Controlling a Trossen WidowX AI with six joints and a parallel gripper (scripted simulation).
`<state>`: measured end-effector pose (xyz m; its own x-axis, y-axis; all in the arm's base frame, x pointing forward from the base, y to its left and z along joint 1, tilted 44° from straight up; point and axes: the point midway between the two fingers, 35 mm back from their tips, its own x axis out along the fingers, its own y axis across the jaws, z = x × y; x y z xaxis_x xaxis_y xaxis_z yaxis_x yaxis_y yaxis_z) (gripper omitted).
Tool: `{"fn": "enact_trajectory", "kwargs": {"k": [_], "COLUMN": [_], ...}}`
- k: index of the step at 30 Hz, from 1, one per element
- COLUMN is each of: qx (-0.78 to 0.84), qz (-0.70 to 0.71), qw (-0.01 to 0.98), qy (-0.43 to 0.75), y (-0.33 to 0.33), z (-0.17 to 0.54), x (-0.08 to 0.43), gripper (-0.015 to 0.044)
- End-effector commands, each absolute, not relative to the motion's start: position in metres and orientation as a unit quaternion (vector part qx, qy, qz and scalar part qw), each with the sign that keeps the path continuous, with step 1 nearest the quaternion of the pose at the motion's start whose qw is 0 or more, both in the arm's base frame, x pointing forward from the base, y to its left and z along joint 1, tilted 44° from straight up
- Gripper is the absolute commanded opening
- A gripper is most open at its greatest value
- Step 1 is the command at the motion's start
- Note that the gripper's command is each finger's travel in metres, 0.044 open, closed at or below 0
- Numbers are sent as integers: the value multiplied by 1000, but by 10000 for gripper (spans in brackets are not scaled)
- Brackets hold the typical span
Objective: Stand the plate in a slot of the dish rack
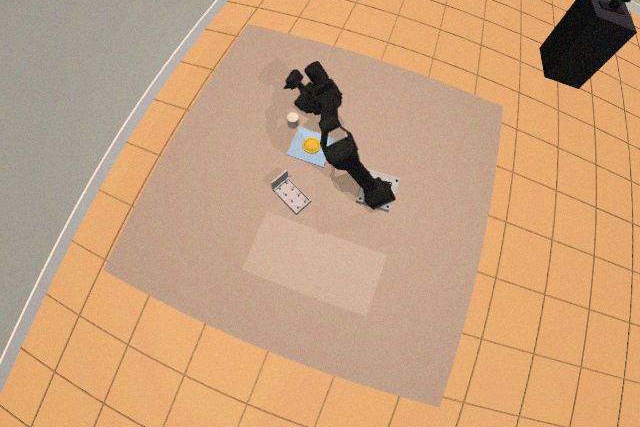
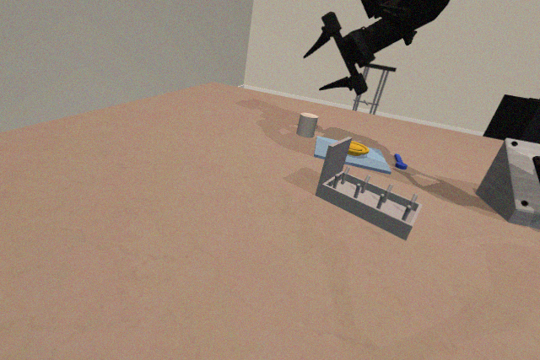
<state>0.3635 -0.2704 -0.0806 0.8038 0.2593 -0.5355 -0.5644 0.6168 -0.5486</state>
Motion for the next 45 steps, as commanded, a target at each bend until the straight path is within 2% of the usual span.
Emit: {"fn": "enact_trajectory", "kwargs": {"k": [1,23,45], "qx": [-317,6,277], "qz": [243,263,218], "qw": [886,868,703], "qy": [235,420,617], "y": [-263,-205,-145], "z": [-83,-89,-62], "x": [363,337,292], "gripper": [400,400,400]}}
